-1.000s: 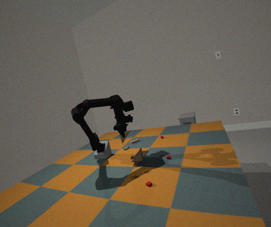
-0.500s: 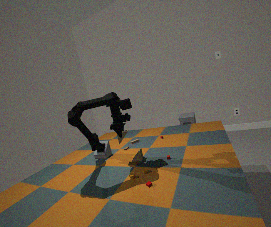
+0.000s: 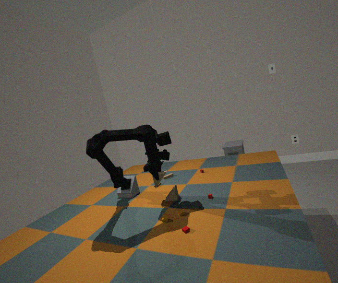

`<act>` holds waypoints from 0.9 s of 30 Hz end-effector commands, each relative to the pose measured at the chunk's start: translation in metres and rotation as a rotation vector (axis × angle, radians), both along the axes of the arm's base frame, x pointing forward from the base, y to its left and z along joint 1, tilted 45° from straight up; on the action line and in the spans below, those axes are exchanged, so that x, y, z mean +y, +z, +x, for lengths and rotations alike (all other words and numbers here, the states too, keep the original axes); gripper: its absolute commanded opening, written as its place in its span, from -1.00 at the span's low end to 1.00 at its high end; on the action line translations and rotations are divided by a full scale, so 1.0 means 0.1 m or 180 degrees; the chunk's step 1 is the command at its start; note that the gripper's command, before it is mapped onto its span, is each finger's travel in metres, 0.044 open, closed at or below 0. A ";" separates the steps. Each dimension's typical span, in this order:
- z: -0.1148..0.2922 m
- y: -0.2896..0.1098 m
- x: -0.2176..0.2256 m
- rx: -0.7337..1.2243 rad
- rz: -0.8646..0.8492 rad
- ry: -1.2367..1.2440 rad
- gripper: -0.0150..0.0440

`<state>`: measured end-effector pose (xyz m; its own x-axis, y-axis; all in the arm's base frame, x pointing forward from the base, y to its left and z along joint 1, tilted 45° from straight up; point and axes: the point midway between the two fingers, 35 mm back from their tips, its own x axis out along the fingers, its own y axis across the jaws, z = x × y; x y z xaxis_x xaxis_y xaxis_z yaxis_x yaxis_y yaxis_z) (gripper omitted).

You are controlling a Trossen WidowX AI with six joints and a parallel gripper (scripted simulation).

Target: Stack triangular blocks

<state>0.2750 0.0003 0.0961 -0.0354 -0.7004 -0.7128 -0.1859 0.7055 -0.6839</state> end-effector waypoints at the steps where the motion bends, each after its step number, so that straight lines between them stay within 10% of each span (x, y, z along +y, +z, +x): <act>1: 0.04 -0.12 -0.13 -0.0021 -0.0016 -0.0056 -0.49; 27: 0.15 -0.38 -0.37 -0.0033 -0.0024 -0.0078 -0.49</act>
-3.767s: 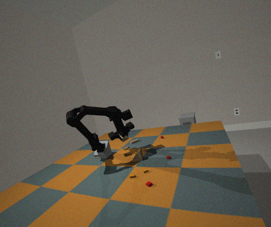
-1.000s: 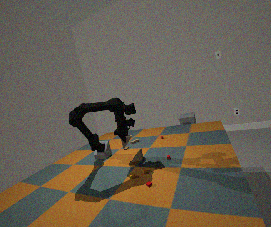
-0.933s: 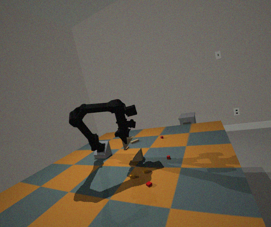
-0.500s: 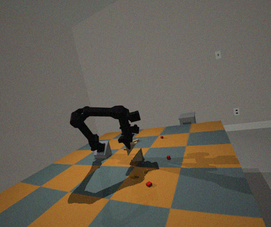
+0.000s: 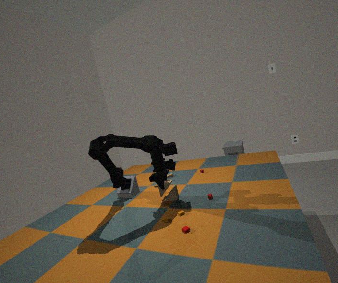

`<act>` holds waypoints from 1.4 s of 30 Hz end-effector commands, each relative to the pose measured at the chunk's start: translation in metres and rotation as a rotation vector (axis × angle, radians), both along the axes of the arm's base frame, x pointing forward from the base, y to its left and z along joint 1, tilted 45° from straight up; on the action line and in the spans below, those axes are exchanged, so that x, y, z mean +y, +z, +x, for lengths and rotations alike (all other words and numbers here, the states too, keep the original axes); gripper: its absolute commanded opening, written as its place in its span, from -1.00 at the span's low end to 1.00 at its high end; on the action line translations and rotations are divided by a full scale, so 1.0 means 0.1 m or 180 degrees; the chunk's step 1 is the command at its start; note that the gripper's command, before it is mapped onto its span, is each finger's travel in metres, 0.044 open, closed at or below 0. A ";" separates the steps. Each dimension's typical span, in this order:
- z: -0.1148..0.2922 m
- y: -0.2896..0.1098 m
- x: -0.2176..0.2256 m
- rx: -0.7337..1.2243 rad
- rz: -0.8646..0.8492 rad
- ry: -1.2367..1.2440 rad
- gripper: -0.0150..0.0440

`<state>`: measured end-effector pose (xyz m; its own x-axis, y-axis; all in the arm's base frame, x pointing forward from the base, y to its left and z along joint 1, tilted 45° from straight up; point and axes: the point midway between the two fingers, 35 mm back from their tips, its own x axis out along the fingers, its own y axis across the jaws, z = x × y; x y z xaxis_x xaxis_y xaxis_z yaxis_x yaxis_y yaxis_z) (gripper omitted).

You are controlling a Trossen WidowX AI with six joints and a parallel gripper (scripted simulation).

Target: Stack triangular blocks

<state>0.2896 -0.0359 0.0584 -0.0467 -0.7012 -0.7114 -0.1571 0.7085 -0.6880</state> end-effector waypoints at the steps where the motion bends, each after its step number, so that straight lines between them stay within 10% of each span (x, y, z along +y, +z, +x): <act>1: 0.00 0.00 0.00 0.0007 -0.0015 0.0014 -0.49; 42: 0.05 -0.13 -0.11 0.0002 -0.0027 0.0019 -0.49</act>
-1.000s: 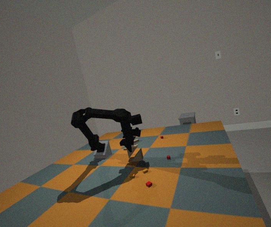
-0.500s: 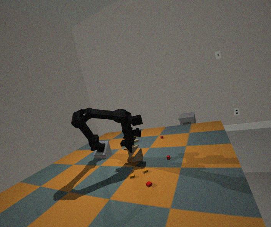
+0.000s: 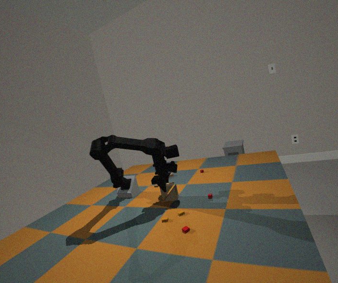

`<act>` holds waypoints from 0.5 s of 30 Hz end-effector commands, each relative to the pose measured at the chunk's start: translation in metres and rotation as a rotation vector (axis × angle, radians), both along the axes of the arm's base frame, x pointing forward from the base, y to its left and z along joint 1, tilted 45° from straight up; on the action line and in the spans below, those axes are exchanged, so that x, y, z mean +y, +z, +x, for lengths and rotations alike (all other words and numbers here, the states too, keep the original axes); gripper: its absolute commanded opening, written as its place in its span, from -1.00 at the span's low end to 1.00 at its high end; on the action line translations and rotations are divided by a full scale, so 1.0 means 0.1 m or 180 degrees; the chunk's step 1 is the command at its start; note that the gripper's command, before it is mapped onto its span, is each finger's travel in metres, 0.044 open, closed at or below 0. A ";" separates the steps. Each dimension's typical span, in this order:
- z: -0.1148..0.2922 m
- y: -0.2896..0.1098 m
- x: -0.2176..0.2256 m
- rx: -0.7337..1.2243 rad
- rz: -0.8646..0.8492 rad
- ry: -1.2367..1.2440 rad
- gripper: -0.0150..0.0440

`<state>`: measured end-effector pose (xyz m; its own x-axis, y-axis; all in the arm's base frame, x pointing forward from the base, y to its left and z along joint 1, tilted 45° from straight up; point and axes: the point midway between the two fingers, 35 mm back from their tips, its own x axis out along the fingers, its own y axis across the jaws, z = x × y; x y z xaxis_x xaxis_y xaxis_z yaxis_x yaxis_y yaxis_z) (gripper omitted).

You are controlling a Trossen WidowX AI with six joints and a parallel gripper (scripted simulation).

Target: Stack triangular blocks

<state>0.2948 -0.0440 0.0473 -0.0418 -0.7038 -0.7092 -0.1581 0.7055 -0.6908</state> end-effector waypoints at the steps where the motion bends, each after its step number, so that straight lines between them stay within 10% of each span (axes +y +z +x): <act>1: 0.00 -0.02 -0.03 0.0011 -0.0017 0.0006 -0.49; 15: 0.03 -0.06 -0.07 0.0009 -0.0020 0.0005 -0.49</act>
